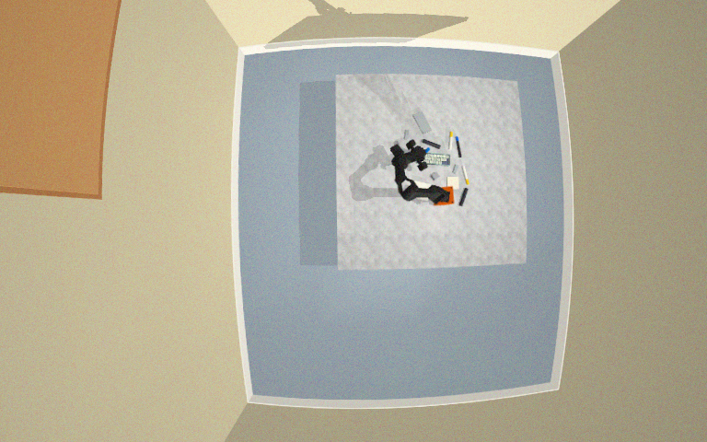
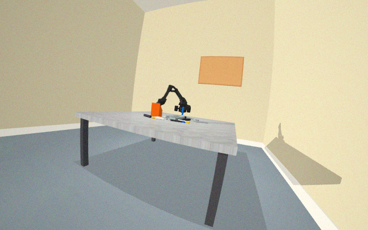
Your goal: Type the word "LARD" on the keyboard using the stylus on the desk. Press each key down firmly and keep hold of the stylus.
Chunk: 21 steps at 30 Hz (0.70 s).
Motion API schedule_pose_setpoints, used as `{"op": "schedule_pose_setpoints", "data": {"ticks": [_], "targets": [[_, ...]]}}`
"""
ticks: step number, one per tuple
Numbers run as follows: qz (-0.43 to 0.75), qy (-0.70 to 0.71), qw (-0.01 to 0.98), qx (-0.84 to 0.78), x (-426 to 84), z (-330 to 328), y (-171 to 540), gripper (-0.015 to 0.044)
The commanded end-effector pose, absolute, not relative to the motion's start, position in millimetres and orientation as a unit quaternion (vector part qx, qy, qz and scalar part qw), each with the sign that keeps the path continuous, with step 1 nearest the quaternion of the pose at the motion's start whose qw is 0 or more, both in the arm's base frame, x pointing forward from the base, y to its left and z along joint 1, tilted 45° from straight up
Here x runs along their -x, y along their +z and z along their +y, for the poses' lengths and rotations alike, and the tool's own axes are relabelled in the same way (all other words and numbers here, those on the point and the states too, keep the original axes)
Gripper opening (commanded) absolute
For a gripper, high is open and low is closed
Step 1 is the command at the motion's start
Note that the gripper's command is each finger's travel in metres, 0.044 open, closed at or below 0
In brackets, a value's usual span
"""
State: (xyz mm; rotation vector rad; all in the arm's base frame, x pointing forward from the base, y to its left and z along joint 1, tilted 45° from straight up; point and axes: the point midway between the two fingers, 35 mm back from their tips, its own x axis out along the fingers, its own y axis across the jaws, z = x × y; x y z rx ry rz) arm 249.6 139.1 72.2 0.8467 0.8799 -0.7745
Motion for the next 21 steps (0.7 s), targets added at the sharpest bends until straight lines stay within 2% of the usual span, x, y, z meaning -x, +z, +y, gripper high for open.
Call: {"op": "schedule_pose_setpoints", "data": {"ticks": [1, 21], "targets": [[0.4, -0.355, 0.751, -0.388, -249.8, 140.5, 70.7, 0.0081], [0.4, -0.355, 0.751, -0.388, -249.1, 144.3, 66.8, 0.0081]]}}
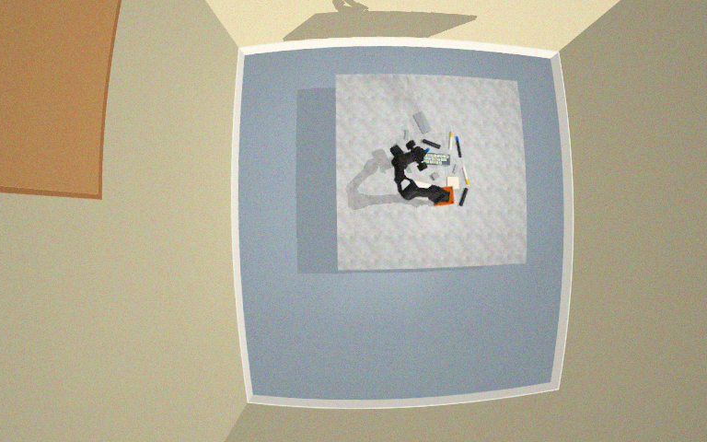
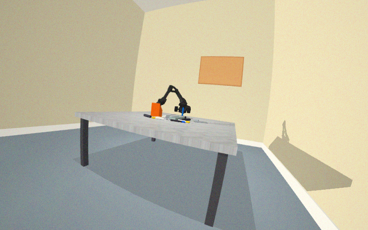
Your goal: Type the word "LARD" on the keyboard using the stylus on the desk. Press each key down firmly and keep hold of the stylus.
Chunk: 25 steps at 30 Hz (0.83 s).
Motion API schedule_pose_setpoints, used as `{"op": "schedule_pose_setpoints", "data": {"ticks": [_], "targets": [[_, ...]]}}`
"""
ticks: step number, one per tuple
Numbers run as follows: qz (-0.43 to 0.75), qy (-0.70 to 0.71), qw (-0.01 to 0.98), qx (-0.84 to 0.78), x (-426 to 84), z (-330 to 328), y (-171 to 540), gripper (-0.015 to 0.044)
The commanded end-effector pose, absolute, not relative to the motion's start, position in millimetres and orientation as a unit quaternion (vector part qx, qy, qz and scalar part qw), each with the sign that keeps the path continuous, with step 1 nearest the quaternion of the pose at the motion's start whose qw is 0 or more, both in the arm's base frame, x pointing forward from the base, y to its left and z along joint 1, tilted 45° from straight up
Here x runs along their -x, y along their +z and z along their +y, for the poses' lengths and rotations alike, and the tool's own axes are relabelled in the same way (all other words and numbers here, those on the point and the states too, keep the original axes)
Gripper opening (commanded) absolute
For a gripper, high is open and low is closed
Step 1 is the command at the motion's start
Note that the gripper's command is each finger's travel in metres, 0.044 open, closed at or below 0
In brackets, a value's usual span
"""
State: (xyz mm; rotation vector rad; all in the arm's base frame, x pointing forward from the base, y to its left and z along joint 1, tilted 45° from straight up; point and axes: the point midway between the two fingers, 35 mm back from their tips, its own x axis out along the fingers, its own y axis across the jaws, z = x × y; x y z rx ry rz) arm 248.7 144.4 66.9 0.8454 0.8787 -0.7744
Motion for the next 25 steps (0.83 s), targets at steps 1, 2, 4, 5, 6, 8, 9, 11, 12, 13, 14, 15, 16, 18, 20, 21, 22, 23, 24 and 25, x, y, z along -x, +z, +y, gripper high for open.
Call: {"op": "schedule_pose_setpoints", "data": {"ticks": [1, 2, 4, 5, 6, 8, 9, 11, 12, 13, 14, 15, 16, 18, 20, 21, 22, 23, 24, 25], "targets": [[0.4, -0.355, 0.751, -0.388, -249, 144, 67, 0.0081], [0.4, -0.355, 0.751, -0.388, -249, 144, 67, 0.0081], [0.4, -0.355, 0.751, -0.388, -250, 143, 69, 0.0081], [0.4, -0.355, 0.751, -0.388, -250, 141, 71, 0.0081], [0.4, -0.355, 0.751, -0.388, -251, 138, 73, 0.0081], [0.4, -0.355, 0.751, -0.388, -252, 132, 80, 0.0081], [0.399, -0.355, 0.751, -0.388, -253, 128, 84, 0.0081], [0.399, -0.355, 0.751, -0.388, -254, 120, 92, 0.0081], [0.399, -0.355, 0.751, -0.388, -254, 118, 94, 0.0081], [0.399, -0.355, 0.751, -0.388, -254, 117, 94, 0.0081], [0.399, -0.355, 0.751, -0.388, -254, 117, 94, 0.0081], [0.399, -0.355, 0.751, -0.388, -254, 117, 94, 0.0081], [0.394, -0.356, 0.752, -0.392, -255, 119, 93, 0.0084], [0.394, -0.356, 0.752, -0.392, -255, 119, 93, 0.0081], [0.394, -0.356, 0.752, -0.392, -255, 119, 93, 0.0081], [0.394, -0.356, 0.752, -0.392, -255, 119, 93, 0.0081], [0.394, -0.356, 0.752, -0.392, -255, 119, 93, 0.0081], [0.394, -0.356, 0.752, -0.392, -255, 119, 93, 0.0081], [0.394, -0.356, 0.752, -0.392, -255, 119, 93, 0.0081], [0.394, -0.356, 0.752, -0.392, -255, 119, 93, 0.0081]]}}
